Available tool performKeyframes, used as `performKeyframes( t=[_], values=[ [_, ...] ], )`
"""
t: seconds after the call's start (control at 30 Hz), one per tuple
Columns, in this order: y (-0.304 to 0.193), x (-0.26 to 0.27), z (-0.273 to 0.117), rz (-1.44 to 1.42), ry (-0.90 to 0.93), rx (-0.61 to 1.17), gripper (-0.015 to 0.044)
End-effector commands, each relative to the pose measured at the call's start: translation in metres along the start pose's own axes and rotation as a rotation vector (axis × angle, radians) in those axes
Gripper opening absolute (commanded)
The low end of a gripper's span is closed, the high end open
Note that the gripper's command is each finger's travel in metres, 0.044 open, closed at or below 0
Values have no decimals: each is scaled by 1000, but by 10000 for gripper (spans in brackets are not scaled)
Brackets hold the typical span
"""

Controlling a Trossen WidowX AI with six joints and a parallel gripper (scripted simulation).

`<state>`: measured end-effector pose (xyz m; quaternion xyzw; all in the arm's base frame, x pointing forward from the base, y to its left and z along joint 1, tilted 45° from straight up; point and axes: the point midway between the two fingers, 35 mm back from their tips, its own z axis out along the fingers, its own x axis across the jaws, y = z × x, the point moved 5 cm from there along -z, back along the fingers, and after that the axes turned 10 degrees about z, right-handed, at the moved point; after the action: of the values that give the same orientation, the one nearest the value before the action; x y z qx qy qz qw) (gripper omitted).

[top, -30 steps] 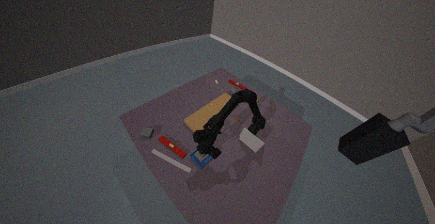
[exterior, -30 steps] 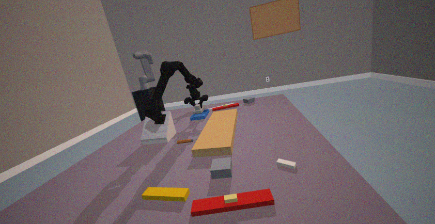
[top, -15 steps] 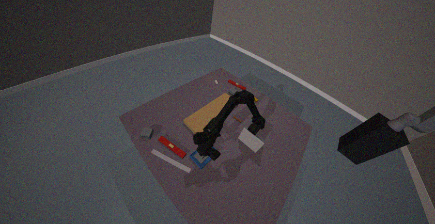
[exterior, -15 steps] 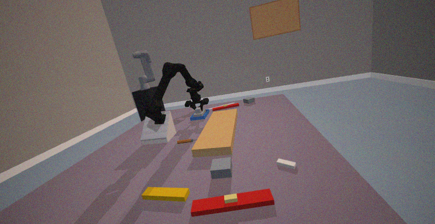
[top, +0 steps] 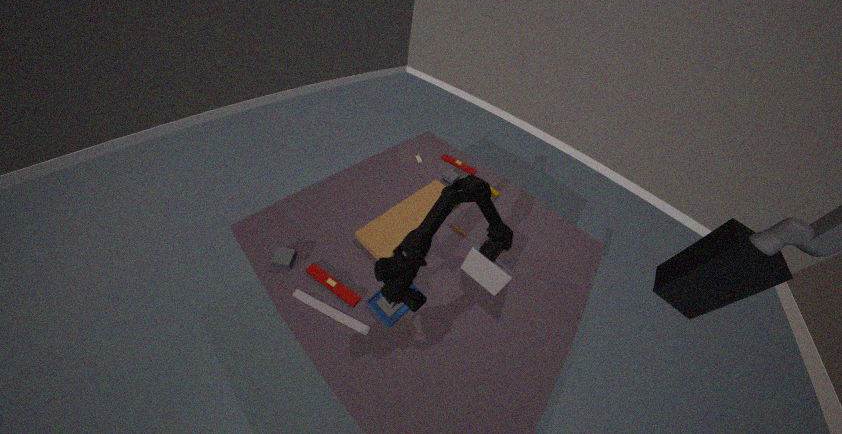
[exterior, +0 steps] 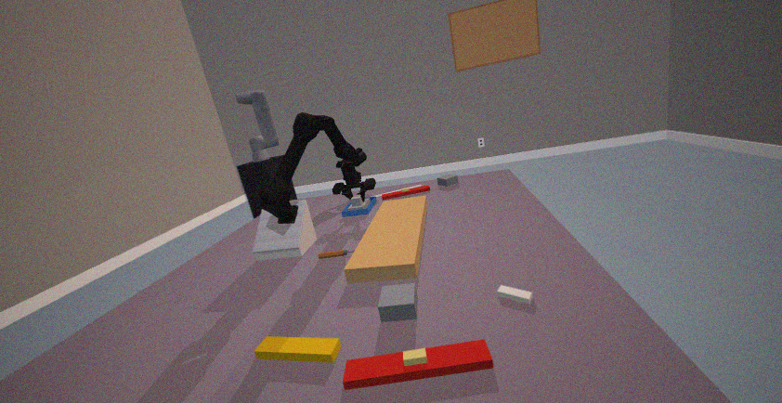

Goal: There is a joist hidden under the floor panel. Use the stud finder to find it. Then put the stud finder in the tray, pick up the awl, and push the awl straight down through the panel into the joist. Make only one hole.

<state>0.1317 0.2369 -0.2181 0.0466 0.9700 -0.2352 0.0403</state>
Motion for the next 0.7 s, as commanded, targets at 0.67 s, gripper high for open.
performKeyframes(
  t=[0.67],
  values=[
    [-25, -58, -112, 222, -22, -6, 440]
  ],
)
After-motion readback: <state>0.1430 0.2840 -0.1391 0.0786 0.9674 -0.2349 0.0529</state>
